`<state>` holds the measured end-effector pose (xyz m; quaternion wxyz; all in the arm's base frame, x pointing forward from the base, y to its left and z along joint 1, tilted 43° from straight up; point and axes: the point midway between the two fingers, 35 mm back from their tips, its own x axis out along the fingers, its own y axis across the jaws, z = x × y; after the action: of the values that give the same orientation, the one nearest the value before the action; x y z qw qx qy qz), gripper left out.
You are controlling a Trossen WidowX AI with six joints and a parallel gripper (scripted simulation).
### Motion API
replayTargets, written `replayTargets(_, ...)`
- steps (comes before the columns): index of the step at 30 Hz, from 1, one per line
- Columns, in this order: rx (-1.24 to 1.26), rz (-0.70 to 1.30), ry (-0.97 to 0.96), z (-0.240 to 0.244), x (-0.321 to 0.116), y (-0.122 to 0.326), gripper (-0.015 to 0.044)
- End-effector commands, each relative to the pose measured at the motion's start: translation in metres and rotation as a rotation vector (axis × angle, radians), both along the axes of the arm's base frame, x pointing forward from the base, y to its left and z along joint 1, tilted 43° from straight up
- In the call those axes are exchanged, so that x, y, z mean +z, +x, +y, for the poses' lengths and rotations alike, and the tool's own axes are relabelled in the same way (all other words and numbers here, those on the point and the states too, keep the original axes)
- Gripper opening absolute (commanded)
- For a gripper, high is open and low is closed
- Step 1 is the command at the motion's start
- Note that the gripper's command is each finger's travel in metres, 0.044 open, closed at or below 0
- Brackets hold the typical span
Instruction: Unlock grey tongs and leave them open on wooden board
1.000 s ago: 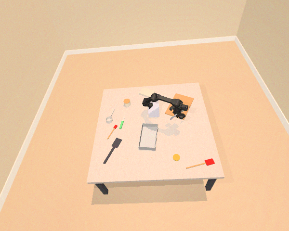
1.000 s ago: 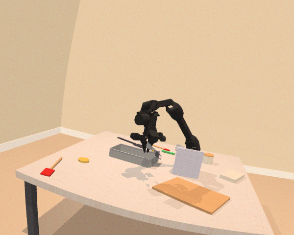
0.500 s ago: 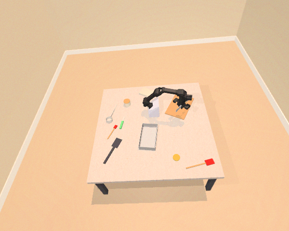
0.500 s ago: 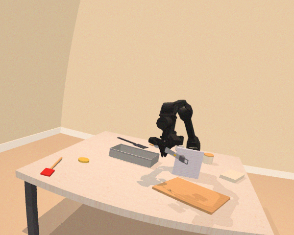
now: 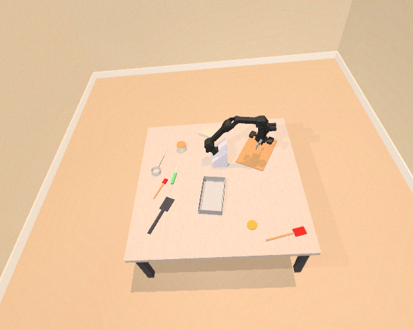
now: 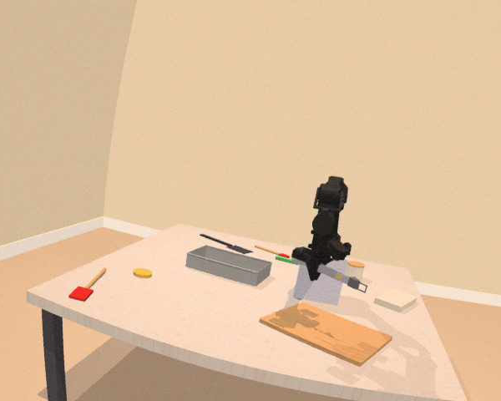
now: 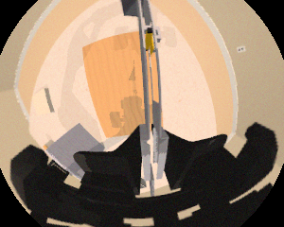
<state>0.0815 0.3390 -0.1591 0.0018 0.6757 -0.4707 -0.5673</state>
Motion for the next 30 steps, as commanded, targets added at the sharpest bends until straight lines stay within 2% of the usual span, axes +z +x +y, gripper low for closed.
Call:
replayTargets(1, 0.019, 0.027, 0.010, 0.007, -0.004, -0.026, -0.0150)
replayTargets(8, 0.068, 0.075, 0.001, 0.009, -0.011, -0.069, -0.0150)
replayTargets(16, 0.041, 0.099, 0.016, 0.008, -0.014, -0.068, -0.0150)
replayTargets(30, -0.177, 0.300, 0.168, 0.001, -0.035, -0.061, -0.0150)
